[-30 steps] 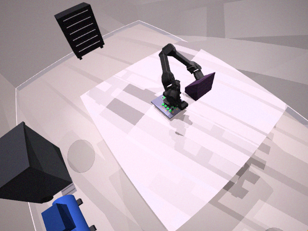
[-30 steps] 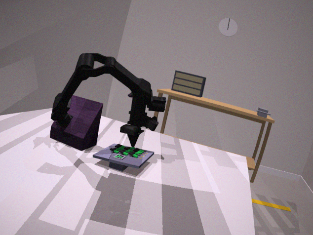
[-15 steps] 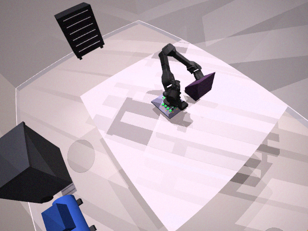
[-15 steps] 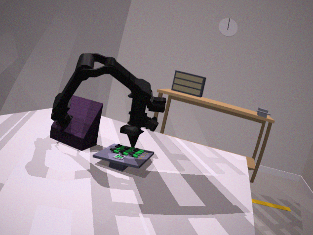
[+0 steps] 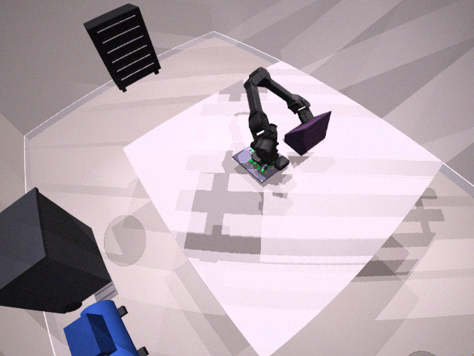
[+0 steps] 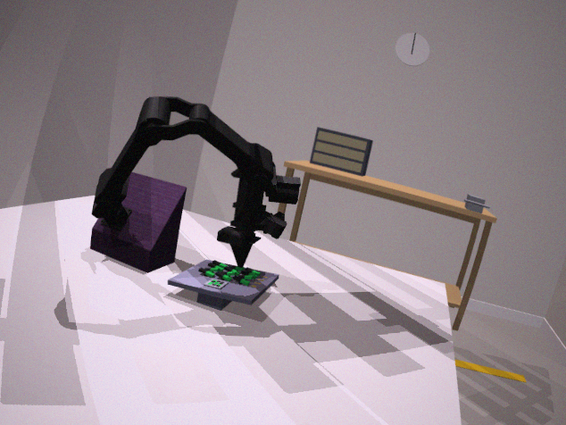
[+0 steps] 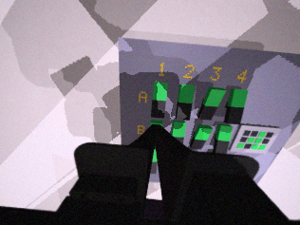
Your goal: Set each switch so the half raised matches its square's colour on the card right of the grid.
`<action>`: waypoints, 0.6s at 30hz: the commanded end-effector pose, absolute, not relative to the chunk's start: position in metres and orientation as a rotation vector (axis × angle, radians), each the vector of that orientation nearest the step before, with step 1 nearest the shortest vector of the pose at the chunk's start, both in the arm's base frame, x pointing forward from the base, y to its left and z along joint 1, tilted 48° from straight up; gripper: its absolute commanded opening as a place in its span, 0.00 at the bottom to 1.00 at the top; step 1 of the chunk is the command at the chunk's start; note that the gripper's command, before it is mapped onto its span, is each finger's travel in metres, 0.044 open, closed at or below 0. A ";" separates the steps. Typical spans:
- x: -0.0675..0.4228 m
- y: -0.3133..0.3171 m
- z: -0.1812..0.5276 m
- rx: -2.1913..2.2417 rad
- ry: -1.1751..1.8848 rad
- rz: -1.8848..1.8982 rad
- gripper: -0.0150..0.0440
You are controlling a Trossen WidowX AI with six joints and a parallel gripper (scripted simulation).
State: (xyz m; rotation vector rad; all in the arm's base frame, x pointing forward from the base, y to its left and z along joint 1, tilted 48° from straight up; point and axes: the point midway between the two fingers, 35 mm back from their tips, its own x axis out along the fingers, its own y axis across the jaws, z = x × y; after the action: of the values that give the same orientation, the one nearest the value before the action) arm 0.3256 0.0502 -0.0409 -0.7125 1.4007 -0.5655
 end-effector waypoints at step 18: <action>0.322 0.073 -0.021 -0.719 1.390 -0.557 0.25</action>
State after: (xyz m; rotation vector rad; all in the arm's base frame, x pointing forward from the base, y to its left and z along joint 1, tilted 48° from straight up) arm 0.3216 0.0503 -0.0375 -0.7297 1.4167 -0.5741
